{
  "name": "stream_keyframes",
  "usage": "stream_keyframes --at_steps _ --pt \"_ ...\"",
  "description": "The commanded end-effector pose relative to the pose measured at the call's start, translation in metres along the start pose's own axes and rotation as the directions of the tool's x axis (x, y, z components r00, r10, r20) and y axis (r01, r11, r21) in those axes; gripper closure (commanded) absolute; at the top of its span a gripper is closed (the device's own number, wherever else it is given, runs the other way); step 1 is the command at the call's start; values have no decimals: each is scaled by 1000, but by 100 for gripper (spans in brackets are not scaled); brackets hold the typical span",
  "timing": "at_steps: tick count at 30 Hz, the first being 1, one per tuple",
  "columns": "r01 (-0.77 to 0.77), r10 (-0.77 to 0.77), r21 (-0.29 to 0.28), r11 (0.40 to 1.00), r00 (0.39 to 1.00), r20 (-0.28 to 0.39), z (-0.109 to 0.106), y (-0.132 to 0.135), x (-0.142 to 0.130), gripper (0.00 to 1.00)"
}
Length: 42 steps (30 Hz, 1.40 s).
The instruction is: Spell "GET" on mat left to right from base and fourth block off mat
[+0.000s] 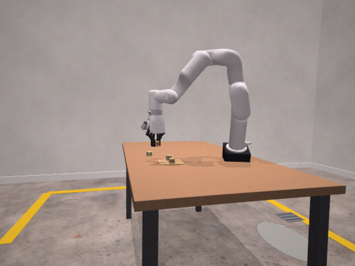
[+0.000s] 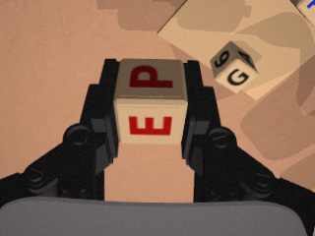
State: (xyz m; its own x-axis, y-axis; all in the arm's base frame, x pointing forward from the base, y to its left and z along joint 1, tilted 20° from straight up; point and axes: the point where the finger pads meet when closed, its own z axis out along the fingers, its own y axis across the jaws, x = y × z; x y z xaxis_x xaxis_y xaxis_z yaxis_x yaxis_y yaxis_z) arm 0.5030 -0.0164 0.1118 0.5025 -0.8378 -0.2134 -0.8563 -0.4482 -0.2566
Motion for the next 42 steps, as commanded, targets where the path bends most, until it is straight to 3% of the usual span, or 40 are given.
stream_keyframes --at_steps 1,2,18,21,36,42 --pt "-92 92 6 996 996 -9 -3 15 1 73" --pt "-161 161 6 987 987 -9 -4 28 0 73" --pt "-465 465 10 886 886 -1 -2 84 -8 73" --pt "-545 545 10 839 839 3 -1 100 -11 73" --pt "-548 548 10 837 837 3 -1 101 -12 73" --pt "-548 548 10 837 837 0 9 101 -12 73"
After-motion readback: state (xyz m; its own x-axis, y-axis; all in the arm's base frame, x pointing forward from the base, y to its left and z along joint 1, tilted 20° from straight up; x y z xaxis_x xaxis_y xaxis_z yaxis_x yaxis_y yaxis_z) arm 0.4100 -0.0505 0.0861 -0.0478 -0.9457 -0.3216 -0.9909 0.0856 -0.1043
